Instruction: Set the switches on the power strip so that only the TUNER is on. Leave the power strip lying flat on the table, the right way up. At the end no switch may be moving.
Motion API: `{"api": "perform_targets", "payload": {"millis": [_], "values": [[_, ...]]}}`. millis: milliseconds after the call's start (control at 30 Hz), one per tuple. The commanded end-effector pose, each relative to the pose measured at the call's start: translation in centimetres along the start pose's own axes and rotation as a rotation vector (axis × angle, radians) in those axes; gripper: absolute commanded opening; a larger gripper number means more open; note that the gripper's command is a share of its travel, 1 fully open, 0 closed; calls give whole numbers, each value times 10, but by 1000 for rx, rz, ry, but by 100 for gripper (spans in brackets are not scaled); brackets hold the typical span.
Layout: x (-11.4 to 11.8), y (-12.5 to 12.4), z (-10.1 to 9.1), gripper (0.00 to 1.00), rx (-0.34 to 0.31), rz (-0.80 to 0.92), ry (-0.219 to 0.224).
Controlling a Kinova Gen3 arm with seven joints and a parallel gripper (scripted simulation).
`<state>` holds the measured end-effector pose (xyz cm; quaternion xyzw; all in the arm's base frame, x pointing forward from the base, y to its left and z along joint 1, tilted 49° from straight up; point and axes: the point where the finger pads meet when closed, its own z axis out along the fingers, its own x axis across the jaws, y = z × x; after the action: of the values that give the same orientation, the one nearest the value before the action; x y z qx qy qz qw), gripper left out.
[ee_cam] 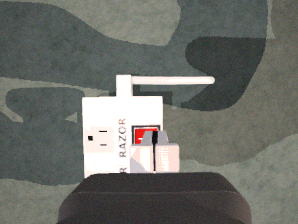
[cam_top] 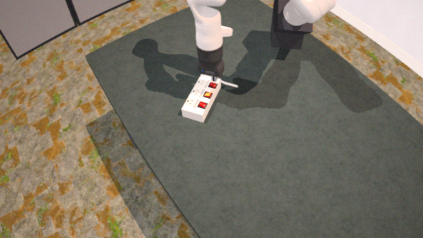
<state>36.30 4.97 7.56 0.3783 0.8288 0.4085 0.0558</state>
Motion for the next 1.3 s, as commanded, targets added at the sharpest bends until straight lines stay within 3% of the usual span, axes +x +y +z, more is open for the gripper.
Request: {"api": "perform_targets", "payload": {"millis": [0, 867, 900, 1267], "values": [[-3, 0, -4, 0, -1, 3, -7], [-3, 0, -8, 0, -1, 3, -7], [-3, 0, -8, 100, -1, 3, -7], [-3, 0, -12, 100, -1, 3, -7]]}}
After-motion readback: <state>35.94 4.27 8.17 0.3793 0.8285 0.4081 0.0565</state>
